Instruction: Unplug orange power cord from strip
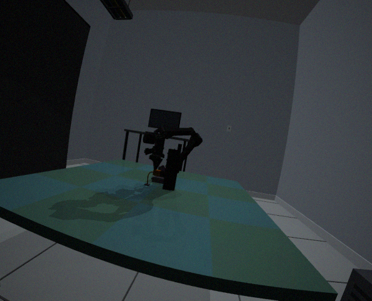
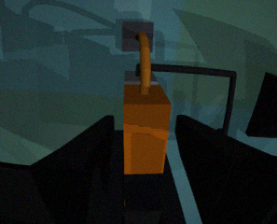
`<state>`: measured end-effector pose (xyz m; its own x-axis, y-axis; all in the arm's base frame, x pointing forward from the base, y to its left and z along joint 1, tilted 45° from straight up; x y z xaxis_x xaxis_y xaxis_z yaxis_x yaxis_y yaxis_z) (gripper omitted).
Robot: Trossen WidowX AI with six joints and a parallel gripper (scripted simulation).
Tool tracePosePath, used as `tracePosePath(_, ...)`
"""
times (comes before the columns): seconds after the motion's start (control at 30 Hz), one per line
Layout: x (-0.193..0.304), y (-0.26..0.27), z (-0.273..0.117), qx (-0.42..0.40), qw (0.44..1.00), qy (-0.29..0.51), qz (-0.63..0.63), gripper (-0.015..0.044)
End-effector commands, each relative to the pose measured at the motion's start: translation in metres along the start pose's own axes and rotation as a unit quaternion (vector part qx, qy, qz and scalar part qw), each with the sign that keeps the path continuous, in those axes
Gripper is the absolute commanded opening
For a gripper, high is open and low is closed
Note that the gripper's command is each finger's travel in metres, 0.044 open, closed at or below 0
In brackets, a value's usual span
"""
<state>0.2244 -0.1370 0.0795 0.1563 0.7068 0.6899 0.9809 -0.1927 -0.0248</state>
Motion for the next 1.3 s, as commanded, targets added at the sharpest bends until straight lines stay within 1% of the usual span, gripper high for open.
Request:
tracePosePath(0.0, 0.002, -0.001, 0.003, 0.000, 1.000, 0.003, 0.005, 0.0160)
tracePosePath(0.27, 0.002, -0.001, 0.012, 0.000, 1.000, 0.003, 0.005, 0.0160)
tracePosePath(0.4, 0.001, -0.001, 0.009, 0.001, 1.000, 0.001, 0.001, 0.0055)
tracePosePath(0.67, 0.001, -0.001, 0.009, 0.001, 1.000, 0.001, 0.001, 0.0002)
tracePosePath(1.27, -0.022, 0.006, 0.008, 0.001, 1.000, 0.000, 0.002, 0.0000)
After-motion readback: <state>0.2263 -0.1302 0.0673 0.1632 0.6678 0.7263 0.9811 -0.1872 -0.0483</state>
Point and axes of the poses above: the point midway between the two fingers, 35 mm back from their tips, its own z axis out along the fingers, its own y axis across the jaws, x = y × z, the point moved 3 cm from there along -z, back along the fingers, and after that the axes turned 11 degrees about z, right-handed, at the moved point
